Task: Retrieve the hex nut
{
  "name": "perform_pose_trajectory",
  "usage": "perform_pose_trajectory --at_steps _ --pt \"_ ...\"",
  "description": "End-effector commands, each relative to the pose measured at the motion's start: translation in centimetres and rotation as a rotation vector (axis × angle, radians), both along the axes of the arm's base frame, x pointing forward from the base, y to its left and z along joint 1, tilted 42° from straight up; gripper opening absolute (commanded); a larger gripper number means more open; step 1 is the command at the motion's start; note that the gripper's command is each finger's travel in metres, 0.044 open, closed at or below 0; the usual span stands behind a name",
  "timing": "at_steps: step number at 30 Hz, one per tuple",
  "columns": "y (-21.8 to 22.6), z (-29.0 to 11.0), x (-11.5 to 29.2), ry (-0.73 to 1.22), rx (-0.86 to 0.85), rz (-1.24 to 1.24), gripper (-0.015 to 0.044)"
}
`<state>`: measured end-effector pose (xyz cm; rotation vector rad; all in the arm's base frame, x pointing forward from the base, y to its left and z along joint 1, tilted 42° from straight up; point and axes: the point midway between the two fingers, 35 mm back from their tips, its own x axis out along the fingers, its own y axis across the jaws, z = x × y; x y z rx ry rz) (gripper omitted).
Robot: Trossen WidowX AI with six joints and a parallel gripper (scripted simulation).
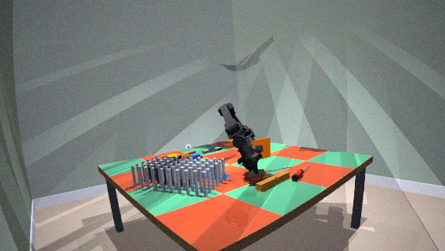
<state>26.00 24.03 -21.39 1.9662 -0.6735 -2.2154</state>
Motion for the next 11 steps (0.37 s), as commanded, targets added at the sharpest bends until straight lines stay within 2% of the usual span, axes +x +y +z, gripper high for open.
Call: perform_pose_trajectory --at_steps 1,11 --pt "0.05 0.04 0.01 0.000 0.000 0.000 0.0184" --pt "0.05 0.04 0.01 0.000 0.000 0.000 0.0440"
